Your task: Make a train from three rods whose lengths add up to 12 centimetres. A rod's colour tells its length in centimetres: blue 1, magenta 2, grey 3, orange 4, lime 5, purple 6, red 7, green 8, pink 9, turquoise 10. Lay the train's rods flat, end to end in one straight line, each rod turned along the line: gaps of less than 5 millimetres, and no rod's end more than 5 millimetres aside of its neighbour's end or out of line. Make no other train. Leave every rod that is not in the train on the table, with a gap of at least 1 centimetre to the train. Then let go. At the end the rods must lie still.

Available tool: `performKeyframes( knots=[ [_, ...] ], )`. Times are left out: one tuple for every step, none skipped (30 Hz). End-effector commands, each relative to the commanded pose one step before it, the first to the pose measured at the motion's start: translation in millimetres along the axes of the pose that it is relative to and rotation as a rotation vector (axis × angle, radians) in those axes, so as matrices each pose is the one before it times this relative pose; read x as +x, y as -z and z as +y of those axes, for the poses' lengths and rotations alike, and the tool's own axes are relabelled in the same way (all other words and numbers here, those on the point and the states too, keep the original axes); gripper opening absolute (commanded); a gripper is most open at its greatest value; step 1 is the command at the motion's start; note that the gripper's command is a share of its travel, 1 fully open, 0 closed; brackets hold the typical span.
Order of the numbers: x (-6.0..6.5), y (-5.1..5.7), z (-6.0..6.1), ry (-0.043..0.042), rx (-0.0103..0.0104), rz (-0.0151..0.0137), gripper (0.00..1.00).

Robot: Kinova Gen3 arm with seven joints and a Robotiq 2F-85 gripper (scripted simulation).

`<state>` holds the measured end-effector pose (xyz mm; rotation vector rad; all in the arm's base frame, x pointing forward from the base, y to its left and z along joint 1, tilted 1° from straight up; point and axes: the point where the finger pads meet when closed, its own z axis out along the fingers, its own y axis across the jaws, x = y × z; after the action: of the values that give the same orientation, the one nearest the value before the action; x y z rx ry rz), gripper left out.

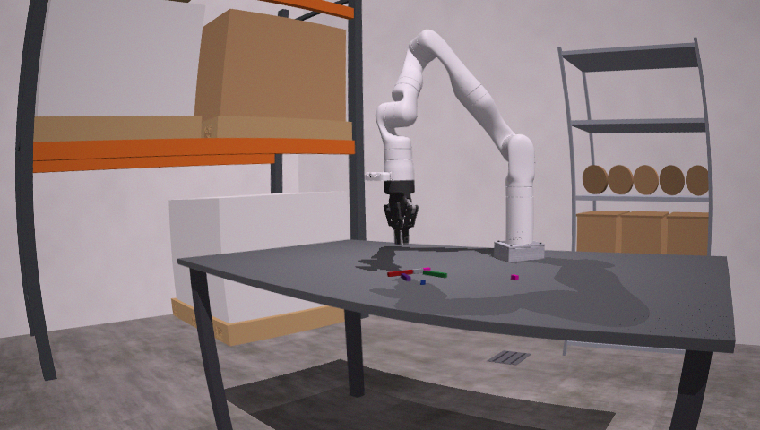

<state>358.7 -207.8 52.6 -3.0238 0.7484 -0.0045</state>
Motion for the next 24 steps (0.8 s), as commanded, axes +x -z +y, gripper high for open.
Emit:
performKeyframes(
  knots=[
    [3.31, 14.05, 4.2, -0.00204, -0.00247, 0.01235, 0.24],
    [-0.16, 1.24, 1.09, -0.00189, -0.00134, -0.00056, 0.24],
    [-0.23, 0.64, 1.63, -0.00283, -0.002, -0.00083, 0.24],
    [-0.6, 0.27, 0.4, -0.00043, -0.00058, -0.00114, 0.24],
    [1.42, 0.02, -1.58, 0.00166, 0.00317, 0.00528, 0.24],
    [0.62, -0.06, -1.5, 0.00273, 0.00129, 0.00208, 0.24],
    [-0.01, -0.03, -0.69, 0.00166, 0.00002, -0.00011, 1.0],
    [0.0, 0.0, 0.0, 0.0, 0.0, 0.0, 1.0],
    [0.0, 0.0, 0.0, 0.0, 0.0, 0.0, 1.0],
    [0.0, 0.0, 0.0, 0.0, 0.0, 0.0, 1.0],
    [0.0, 0.0, 0.0, 0.0, 0.0, 0.0, 1.0],
    [0.0, 0.0, 0.0, 0.0, 0.0, 0.0, 1.0],
    [0.0, 0.0, 0.0, 0.0, 0.0, 0.0, 1.0],
    [0.0, 0.0, 0.0, 0.0, 0.0, 0.0, 1.0],
    [0.0, 0.0, 0.0, 0.0, 0.0, 0.0, 1.0],
    [0.0, 0.0, 0.0, 0.0, 0.0, 0.0, 1.0],
    [0.0, 0.0, 0.0, 0.0, 0.0, 0.0, 1.0],
    [0.0, 0.0, 0.0, 0.0, 0.0, 0.0, 1.0],
    [0.0, 0.0, 0.0, 0.0, 0.0, 0.0, 1.0],
    [0.0, 0.0, 0.0, 0.0, 0.0, 0.0, 1.0],
    [0.0, 0.0, 0.0, 0.0, 0.0, 0.0, 1.0],
    [0.0, 0.0, 0.0, 0.0, 0.0, 0.0, 1.0],
    [0.0, 0.0, 0.0, 0.0, 0.0, 0.0, 1.0],
    [0.0, 0.0, 0.0, 0.0, 0.0, 0.0, 1.0]
  ],
)
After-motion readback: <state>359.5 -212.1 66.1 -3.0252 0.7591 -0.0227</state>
